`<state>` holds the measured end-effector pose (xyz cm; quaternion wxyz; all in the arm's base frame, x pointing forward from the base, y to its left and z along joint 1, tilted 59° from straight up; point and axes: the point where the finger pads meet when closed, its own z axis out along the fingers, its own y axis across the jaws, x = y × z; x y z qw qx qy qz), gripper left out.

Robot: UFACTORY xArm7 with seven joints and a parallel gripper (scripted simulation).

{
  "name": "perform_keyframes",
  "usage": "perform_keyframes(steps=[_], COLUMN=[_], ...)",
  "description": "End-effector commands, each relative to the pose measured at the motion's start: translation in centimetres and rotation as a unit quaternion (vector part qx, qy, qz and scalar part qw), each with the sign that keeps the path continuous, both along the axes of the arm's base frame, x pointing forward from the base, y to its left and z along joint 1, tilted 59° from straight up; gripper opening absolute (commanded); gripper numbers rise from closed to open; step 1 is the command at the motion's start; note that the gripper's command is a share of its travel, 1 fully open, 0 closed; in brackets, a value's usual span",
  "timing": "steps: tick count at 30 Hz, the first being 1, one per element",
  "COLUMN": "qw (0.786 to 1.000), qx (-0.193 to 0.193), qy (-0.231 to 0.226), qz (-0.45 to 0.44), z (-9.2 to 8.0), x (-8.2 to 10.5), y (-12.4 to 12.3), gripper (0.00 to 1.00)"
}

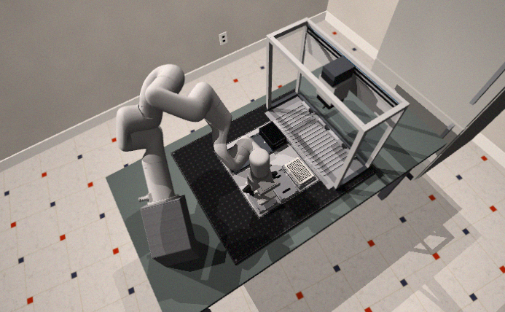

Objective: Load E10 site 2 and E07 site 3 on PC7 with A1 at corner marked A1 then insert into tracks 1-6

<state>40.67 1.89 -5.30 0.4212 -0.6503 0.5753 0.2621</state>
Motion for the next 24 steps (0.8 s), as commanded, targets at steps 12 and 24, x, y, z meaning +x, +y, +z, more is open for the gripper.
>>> perform_keyframes(steps=[12,24], qw=[1.0,1.0], qx=[-0.001,-0.001], qy=[0.0,0.0], qz=[-0.002,-0.002], z=[1.2,2.1], x=[-0.3,-0.5], y=[-2.3,-3.7], gripper=[0.0,0.0])
